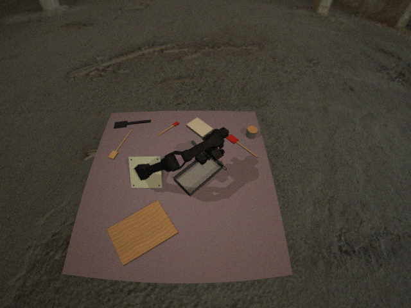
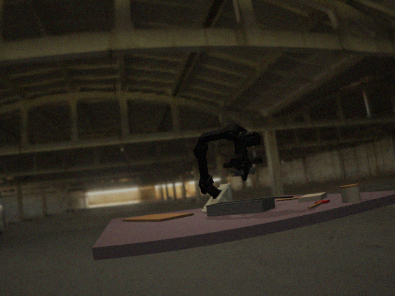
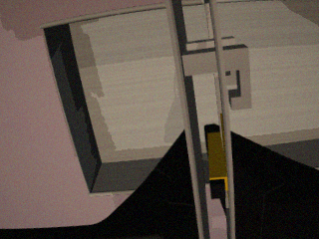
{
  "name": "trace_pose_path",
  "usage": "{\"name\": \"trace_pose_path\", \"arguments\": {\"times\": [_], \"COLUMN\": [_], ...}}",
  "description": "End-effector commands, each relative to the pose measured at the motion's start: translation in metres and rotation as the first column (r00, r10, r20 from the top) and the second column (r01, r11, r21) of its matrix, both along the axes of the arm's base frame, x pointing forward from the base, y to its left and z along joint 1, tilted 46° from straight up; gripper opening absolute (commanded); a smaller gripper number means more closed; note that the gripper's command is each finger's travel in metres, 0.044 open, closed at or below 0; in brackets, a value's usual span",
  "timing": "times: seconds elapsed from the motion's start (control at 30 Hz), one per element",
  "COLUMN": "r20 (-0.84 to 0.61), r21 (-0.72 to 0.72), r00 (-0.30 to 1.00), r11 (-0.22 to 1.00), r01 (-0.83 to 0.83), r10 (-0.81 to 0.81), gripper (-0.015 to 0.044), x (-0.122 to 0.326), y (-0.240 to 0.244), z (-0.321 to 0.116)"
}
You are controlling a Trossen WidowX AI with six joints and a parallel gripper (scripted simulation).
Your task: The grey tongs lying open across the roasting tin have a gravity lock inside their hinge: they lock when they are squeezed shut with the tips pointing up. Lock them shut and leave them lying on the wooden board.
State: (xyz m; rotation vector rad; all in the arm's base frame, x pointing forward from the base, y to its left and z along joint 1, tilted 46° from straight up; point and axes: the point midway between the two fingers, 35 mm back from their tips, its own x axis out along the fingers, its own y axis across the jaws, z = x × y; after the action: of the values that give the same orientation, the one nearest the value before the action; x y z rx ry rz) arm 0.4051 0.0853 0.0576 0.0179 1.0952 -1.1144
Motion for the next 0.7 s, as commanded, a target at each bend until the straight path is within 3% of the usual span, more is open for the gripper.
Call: {"name": "trace_pose_path", "arguments": {"times": [0.0, 0.67], "r20": [-0.025, -0.246], "r21": [0.007, 0.051], "r00": [0.999, 0.930], "r11": [0.999, 0.962], "r01": [-0.035, -0.270], "r10": [0.035, 0.274], "gripper": [-0.0150, -0.0150], "x": [0.001, -0.029], "y": [-0.016, -0.108], "z": [0.021, 0.116]}}
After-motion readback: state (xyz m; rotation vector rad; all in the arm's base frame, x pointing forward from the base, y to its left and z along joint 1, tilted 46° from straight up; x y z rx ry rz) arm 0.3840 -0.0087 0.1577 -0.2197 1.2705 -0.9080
